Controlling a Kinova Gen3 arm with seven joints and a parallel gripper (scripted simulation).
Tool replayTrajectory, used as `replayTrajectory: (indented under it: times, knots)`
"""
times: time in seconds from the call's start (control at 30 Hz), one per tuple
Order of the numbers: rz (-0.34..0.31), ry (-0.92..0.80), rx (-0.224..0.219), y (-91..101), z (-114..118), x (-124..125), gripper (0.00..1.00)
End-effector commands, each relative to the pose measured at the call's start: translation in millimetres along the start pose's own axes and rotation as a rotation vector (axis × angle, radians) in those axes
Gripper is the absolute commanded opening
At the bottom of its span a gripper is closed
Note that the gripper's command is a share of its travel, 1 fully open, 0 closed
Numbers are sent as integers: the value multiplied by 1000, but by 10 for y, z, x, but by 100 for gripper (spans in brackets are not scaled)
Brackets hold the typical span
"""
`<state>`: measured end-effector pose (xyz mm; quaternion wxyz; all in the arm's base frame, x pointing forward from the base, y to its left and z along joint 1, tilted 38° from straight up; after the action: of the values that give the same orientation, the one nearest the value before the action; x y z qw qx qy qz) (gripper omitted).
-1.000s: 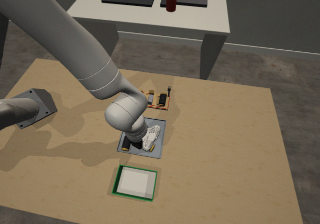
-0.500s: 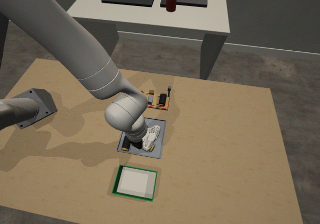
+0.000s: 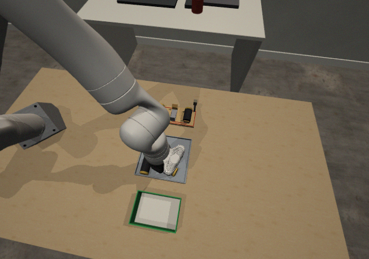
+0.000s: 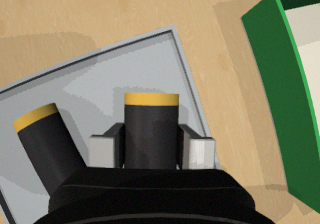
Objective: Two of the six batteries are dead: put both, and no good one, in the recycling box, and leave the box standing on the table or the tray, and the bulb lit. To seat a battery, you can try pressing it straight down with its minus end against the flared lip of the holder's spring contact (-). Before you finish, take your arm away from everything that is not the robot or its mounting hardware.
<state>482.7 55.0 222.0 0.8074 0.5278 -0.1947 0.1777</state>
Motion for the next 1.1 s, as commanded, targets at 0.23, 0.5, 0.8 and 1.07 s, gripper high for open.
replayTrajectory:
  times: [0.23, 0.5, 0.8, 1.07]
  knots:
    - [4, 5, 5, 368, -31, 5, 57]
    - [4, 5, 5, 409, -30, 5, 57]
    - [4, 5, 5, 559, -30, 5, 57]
    - [4, 5, 5, 965, -28, 3, 57]
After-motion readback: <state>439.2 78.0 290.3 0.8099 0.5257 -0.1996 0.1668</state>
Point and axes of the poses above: the point where the finger pads meet when closed, its own y axis back along the fingers, its own z axis across the jaws, x = y × z, the point moved 4 cm from there along y, back along the fingers, and after that the axes turned 11 degrees about y, right-handed, at the moved point
